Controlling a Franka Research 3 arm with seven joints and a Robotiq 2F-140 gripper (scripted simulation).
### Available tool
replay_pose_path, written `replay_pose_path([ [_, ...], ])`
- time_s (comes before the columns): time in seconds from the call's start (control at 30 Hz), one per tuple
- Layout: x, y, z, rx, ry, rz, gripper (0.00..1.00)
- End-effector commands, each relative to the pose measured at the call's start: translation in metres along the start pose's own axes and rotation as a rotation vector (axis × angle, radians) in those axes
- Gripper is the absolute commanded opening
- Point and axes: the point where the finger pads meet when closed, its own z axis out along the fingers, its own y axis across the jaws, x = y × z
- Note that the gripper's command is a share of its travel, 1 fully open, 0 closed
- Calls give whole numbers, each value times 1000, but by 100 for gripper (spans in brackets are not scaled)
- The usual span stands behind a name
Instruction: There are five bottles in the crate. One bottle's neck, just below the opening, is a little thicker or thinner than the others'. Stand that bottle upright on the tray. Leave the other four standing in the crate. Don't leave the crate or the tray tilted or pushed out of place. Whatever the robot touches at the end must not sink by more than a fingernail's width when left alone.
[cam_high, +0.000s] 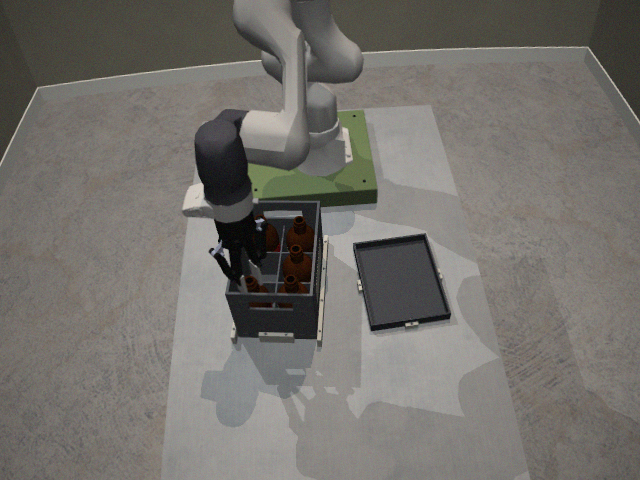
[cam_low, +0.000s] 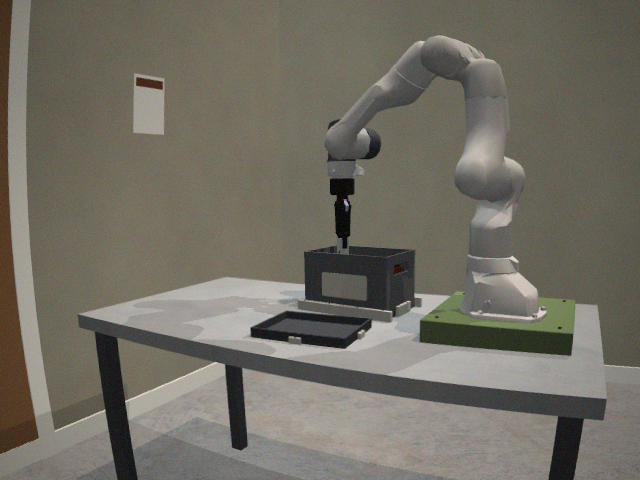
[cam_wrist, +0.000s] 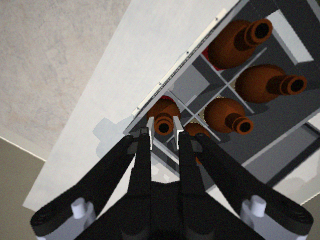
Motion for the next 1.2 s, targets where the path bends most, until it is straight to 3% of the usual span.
replay_pose_path([
  [0.0, 2, -1, 1, 0, 2, -5, 10],
  [1.17, 1, 2, -22, 0, 2, -5, 10],
])
